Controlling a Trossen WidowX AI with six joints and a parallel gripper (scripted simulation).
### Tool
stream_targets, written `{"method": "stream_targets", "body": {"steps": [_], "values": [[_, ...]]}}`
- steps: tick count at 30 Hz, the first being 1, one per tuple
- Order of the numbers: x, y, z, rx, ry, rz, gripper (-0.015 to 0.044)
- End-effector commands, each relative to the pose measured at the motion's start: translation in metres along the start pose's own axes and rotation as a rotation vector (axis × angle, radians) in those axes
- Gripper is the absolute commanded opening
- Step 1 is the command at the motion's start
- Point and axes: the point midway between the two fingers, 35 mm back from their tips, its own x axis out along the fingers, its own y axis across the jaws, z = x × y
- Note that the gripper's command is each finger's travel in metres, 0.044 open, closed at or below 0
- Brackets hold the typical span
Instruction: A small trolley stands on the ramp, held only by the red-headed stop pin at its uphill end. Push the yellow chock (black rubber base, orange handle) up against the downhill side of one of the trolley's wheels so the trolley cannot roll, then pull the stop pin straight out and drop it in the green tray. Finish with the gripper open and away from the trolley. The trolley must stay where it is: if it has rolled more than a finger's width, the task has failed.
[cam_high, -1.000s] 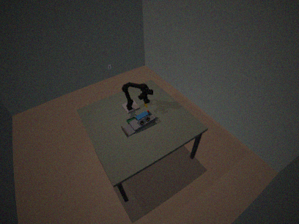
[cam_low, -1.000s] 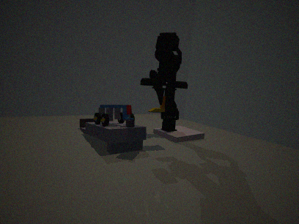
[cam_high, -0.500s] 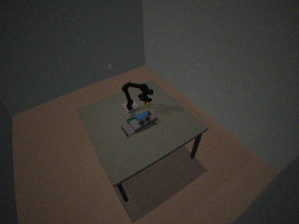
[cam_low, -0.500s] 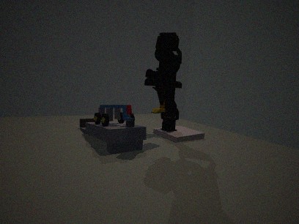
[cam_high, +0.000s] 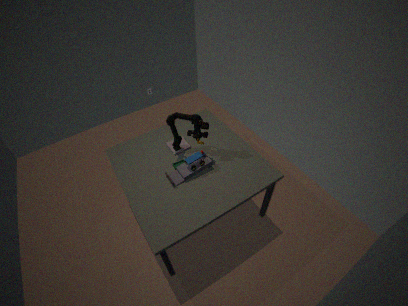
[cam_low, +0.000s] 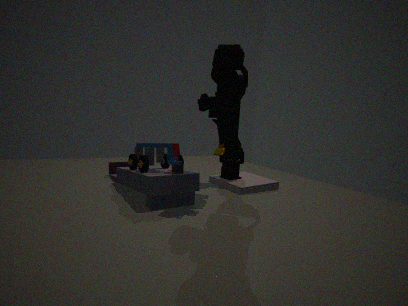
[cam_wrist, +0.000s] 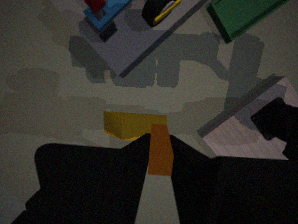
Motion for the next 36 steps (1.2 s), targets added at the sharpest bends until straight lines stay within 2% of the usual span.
{"method": "stream_targets", "body": {"steps": [1,19,27,36], "values": [[0.0,0.0,-0.001,-0.129,0.005,-0.001,0.0],[0.0,0.0,-0.001,-0.749,0.006,-0.001,0.0],[0.0,0.0,0.0,-0.772,0.006,-0.001,0.0],[0.001,-0.014,0.026,-0.781,0.004,-0.003,0.0]]}}
